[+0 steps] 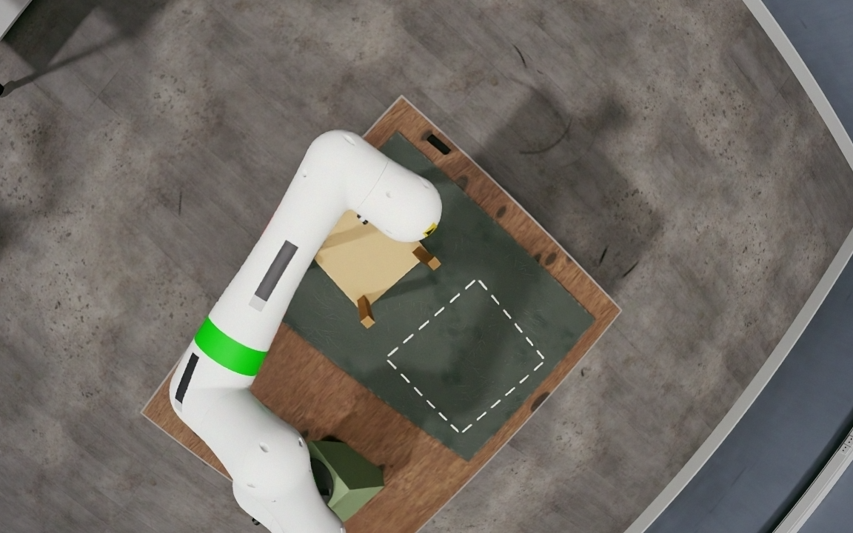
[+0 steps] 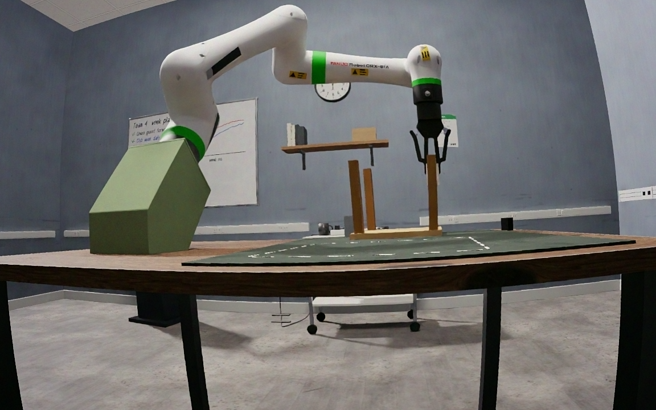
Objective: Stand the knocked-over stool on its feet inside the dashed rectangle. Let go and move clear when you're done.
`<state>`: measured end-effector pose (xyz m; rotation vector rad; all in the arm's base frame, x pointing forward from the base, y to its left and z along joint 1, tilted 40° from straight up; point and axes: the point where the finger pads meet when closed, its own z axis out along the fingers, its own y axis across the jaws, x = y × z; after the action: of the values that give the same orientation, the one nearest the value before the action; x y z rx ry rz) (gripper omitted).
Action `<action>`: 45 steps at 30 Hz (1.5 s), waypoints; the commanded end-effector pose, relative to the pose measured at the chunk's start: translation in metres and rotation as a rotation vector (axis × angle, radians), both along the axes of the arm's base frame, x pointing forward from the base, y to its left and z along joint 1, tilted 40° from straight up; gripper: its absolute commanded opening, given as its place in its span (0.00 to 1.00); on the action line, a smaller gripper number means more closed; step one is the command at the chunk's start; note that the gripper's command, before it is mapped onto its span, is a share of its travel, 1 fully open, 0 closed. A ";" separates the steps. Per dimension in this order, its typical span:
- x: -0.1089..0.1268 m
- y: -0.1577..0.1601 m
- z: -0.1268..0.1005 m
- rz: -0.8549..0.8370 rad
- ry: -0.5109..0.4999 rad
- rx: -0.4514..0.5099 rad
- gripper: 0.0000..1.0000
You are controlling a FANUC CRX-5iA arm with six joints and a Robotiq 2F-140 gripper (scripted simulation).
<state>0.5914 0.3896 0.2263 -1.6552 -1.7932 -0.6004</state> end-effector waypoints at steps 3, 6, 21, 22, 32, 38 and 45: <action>0.003 -0.027 0.004 -0.003 -0.001 0.023 0.10; 0.004 -0.034 0.004 -0.004 0.004 0.055 0.10; 0.007 -0.071 0.004 -0.014 0.021 0.235 0.10; 0.007 -0.072 0.004 -0.016 0.022 0.258 0.10; 0.010 -0.108 -0.001 -0.023 0.034 0.383 0.10; 0.012 -0.141 -0.011 -0.027 0.042 0.473 0.10; 0.015 -0.172 -0.023 -0.033 0.047 0.543 0.10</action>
<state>0.6045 0.2450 0.2146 -1.3328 -1.4242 -0.9433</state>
